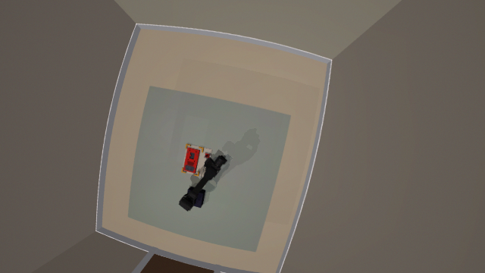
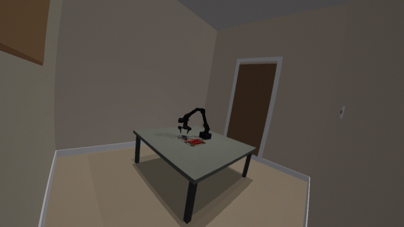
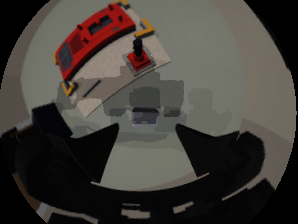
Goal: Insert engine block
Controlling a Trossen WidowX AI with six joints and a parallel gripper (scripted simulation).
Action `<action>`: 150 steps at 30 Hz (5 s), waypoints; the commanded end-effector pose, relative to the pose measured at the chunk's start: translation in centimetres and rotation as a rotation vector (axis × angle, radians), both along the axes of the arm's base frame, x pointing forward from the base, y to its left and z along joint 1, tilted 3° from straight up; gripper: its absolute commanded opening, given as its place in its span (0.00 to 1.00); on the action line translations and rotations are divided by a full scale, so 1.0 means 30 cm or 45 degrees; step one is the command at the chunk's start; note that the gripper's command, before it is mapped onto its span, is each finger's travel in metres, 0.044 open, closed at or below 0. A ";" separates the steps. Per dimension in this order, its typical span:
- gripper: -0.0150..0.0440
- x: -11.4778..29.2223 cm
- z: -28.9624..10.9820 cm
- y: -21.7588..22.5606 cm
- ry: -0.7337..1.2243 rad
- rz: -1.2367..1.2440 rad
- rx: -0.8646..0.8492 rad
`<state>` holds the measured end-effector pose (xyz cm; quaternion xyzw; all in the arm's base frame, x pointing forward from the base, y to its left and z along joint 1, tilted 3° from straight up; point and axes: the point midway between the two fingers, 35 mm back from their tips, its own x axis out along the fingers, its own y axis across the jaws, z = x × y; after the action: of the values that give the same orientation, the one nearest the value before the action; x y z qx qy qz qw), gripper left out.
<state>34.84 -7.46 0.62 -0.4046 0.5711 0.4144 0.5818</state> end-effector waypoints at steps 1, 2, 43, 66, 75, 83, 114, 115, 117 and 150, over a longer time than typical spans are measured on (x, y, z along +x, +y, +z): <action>1.00 -0.009 -0.026 0.003 0.015 -0.004 -0.005; 1.00 -0.009 -0.027 0.003 0.015 -0.004 -0.005; 0.56 -0.011 -0.156 0.005 0.016 -0.004 -0.004; 0.25 0.014 0.042 -0.004 0.013 -0.005 -0.006; 0.25 0.011 0.136 -0.007 0.013 -0.012 -0.015; 0.25 0.002 0.222 -0.004 0.014 -0.007 -0.009; 0.25 -0.018 0.206 -0.030 -0.084 -0.005 0.318; 0.25 -0.020 0.203 -0.033 -0.094 -0.004 0.359; 0.25 -0.023 0.199 -0.039 -0.118 -0.003 0.441; 0.25 -0.043 0.106 -0.087 -0.346 -0.013 1.028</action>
<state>33.58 -10.14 4.48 -0.1987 0.2953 0.5428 0.7607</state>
